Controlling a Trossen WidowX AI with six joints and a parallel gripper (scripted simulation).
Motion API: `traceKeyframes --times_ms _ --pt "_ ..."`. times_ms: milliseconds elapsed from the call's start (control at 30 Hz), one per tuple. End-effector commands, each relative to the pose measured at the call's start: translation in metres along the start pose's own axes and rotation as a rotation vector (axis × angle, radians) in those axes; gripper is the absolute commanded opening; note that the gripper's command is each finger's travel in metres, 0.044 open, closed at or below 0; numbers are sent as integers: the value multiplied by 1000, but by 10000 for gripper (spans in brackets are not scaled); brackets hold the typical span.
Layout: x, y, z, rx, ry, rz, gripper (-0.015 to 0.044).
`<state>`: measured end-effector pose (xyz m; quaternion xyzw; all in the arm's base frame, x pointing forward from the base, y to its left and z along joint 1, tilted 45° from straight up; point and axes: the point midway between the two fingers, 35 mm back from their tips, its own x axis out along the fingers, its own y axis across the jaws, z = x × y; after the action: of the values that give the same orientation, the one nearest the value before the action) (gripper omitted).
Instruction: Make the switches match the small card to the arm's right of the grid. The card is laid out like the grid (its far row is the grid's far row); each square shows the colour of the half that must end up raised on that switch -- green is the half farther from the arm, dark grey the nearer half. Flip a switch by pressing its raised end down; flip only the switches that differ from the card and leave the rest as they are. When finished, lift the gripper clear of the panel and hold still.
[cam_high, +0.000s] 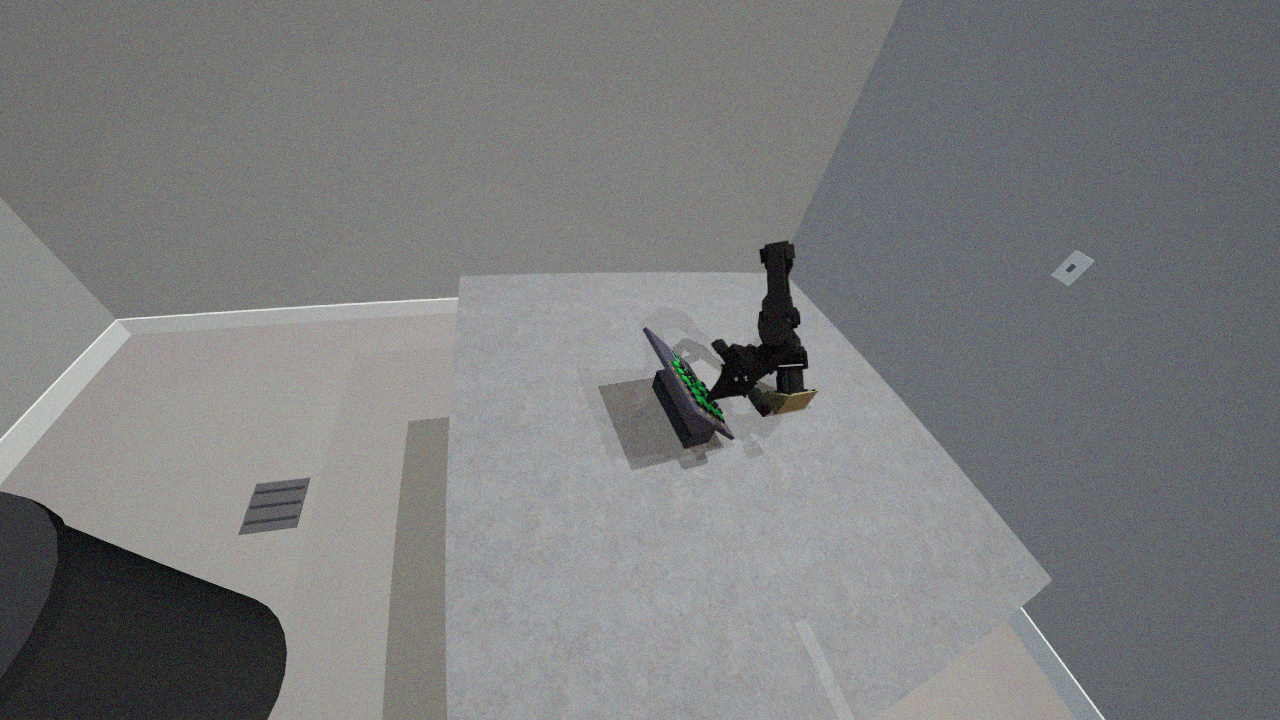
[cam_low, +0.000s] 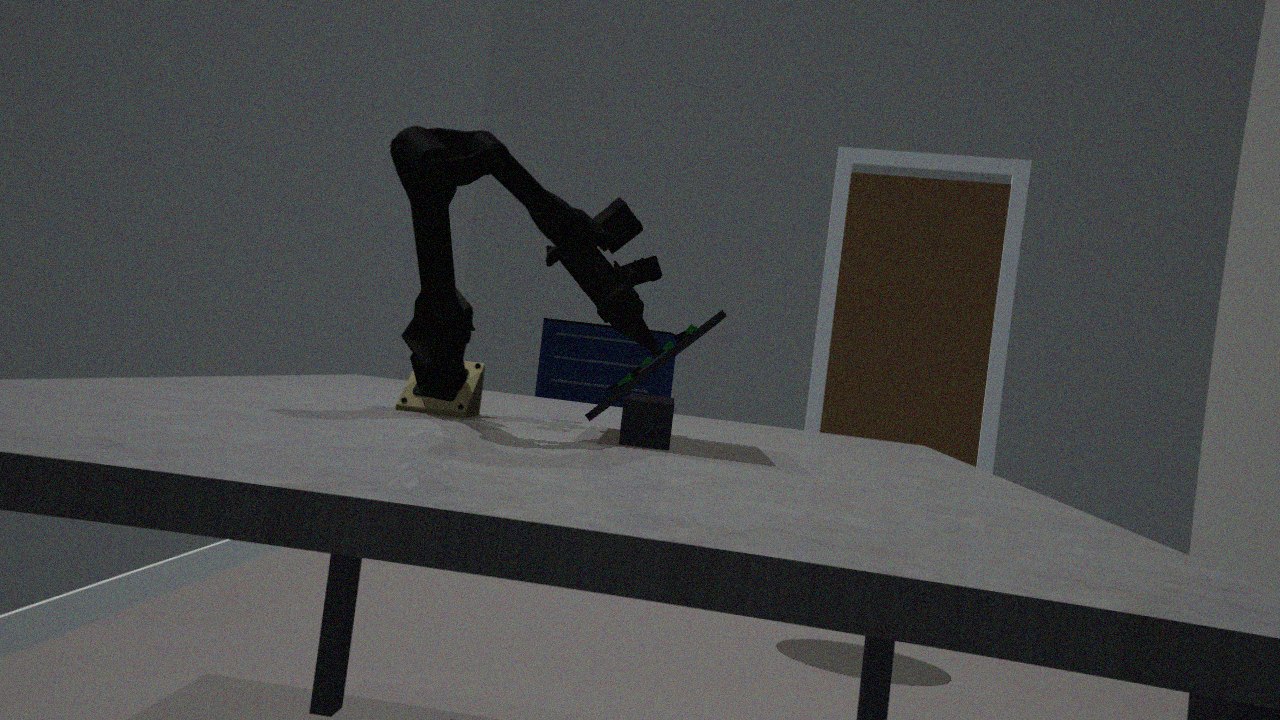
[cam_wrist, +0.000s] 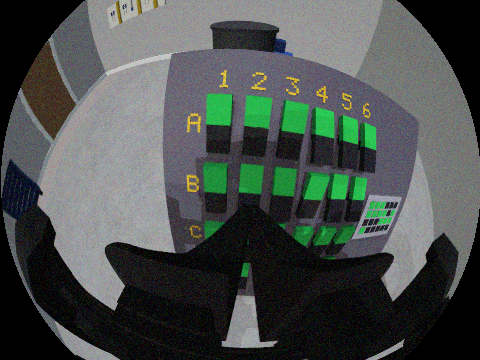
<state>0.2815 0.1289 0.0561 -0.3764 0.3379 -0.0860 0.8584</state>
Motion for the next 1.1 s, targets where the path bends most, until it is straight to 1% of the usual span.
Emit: traceKeyframes --times_ms 0,1067 --pt "0 1 0 -3 1 3 0" --pt "4 1 0 -3 1 3 0"
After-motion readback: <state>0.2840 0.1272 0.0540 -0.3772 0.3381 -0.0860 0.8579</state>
